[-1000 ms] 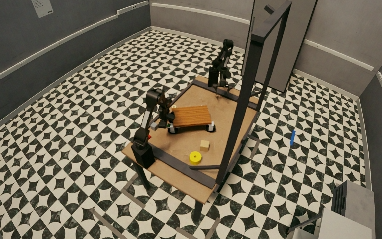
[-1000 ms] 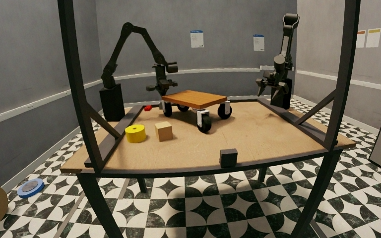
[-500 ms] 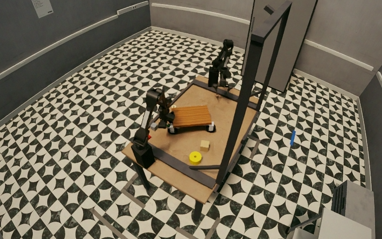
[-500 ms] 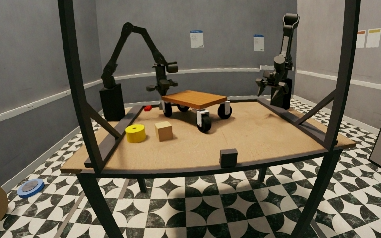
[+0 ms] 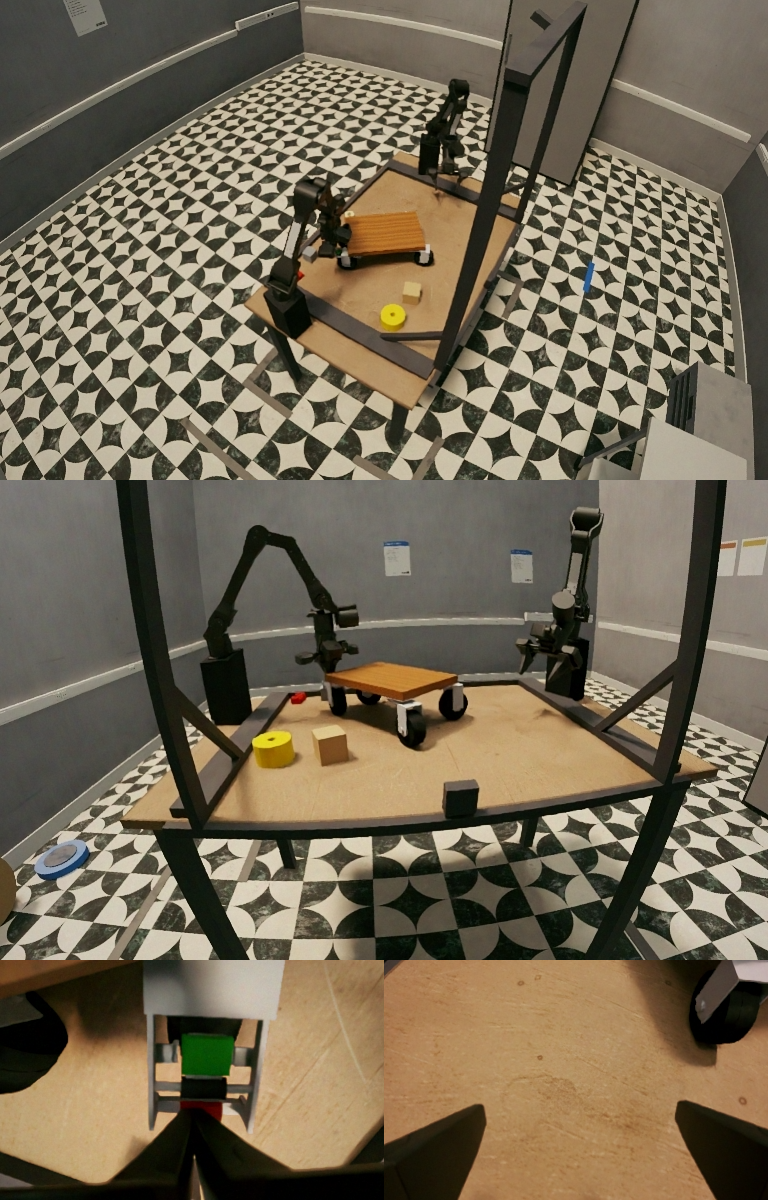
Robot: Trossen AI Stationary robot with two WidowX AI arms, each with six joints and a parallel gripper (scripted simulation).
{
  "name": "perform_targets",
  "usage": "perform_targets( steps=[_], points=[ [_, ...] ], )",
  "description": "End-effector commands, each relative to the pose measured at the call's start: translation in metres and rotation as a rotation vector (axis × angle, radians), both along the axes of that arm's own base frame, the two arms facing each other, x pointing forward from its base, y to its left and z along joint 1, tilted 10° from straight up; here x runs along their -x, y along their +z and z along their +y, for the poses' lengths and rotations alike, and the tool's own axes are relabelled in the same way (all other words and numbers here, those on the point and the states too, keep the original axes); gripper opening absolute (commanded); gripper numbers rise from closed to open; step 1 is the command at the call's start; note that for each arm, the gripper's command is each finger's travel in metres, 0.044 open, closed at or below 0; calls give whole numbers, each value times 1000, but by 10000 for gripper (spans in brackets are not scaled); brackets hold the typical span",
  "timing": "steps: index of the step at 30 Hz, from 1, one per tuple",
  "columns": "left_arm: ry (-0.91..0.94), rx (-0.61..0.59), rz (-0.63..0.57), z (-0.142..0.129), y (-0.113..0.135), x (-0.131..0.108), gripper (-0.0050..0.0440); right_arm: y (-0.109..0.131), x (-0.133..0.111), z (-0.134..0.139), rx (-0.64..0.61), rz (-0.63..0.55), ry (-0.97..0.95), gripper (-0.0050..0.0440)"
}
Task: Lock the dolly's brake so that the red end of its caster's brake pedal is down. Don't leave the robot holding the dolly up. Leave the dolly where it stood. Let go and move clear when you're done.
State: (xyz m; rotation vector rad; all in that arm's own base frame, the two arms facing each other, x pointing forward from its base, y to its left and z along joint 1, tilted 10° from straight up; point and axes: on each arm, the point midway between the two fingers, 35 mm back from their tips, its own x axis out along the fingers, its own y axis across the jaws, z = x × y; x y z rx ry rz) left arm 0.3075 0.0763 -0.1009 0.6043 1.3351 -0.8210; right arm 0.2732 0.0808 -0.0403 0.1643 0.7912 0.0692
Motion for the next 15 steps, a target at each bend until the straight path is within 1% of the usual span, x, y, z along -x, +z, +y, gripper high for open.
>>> perform_targets(
  steps=[1,8,9,10,11,13,15],
  points=[
    [-2,11,17,-5,-6,5,-50,4,-2,1,-9,-12,-2,440],
    [-2,11,17,-5,-8,5,-50,4,-2,1,-9,-12,-2,440],
    [-3,7,13,-3,-4,3,-50,4,-2,1,-9,-12,-2,440],
    [-7,4,4,0,3,-2,-50,4,-2,1,-9,-12,-2,440],
    [-4,-1,-9,4,17,-6,-50,4,-2,1,-9,-12,-2,440],
    [-4,-1,-9,4,17,-6,-50,4,-2,1,-9,-12,-2,440],
    [-4,-2,-10,10,45,-7,-50,4,-2,1,-9,-12,-2,440]
  ],
)
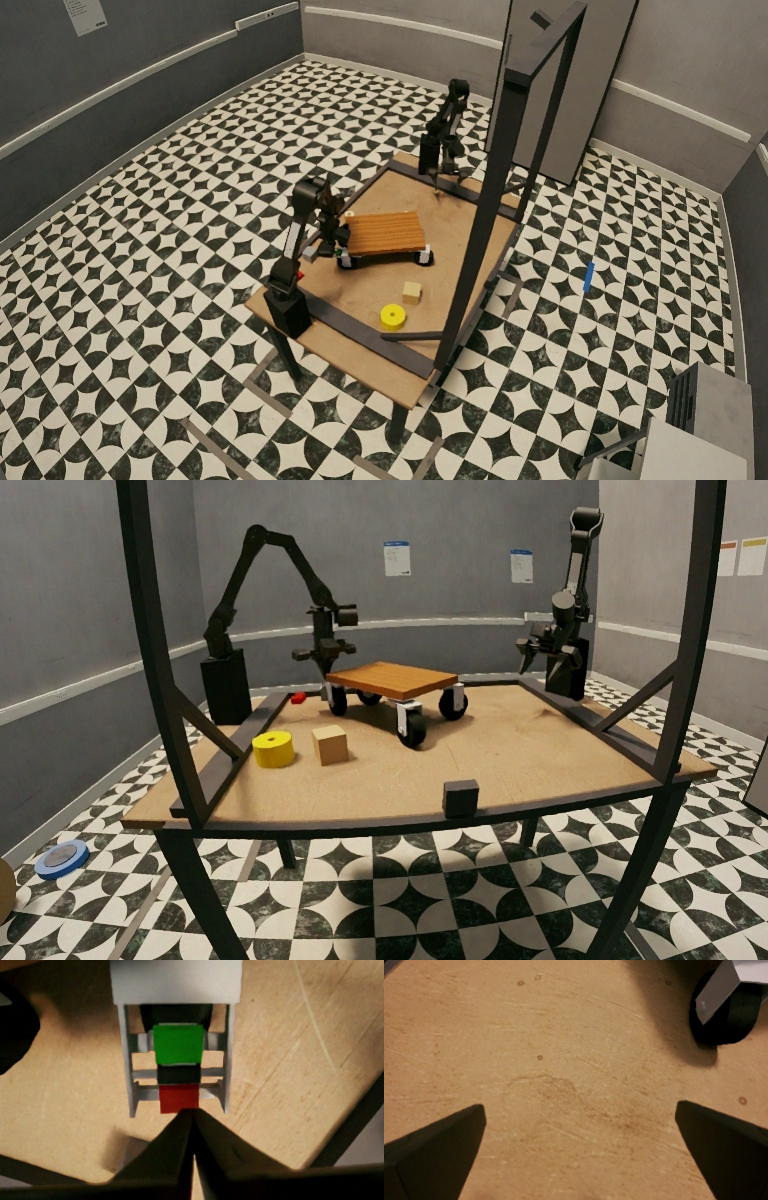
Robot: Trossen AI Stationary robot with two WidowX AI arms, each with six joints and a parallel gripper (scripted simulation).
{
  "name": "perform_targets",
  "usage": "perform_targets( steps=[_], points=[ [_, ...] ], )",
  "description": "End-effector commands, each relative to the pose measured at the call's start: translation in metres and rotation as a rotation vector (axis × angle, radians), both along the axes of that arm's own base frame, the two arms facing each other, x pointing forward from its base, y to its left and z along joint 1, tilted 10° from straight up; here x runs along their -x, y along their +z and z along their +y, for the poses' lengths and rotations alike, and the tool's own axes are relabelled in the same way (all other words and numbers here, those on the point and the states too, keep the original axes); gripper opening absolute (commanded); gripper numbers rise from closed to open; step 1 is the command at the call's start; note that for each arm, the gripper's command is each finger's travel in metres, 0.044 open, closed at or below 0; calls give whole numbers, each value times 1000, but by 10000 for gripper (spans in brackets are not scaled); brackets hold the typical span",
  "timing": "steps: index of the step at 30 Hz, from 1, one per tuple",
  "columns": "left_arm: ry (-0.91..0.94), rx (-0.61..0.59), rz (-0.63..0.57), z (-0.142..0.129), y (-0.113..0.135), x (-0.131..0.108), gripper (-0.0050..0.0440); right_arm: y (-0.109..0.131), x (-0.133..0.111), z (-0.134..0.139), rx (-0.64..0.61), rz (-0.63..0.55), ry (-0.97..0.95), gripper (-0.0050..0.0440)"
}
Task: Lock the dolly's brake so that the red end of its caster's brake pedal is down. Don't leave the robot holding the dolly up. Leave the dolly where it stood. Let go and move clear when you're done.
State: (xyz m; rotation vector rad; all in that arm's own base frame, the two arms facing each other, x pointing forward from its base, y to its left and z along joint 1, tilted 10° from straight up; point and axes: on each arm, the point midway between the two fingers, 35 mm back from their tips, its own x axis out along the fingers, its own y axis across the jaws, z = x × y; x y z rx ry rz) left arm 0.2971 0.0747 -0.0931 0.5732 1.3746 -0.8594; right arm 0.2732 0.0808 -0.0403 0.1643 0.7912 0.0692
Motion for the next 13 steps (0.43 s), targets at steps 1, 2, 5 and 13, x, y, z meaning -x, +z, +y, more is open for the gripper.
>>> perform_targets(
  steps=[1,2,5,13],
  points=[
    [1,-22,-66,15,51,-17,-50,4,-2,1,-9,-12,-2,440],
    [1,-22,-66,16,62,-17,-50,4,-2,1,-9,-12,-2,440],
    [1,-5,-19,7,32,-5,-50,4,-2,1,-9,-12,-2,440],
    [1,-5,-19,7,32,-5,-50,4,-2,1,-9,-12,-2,440]
  ],
)
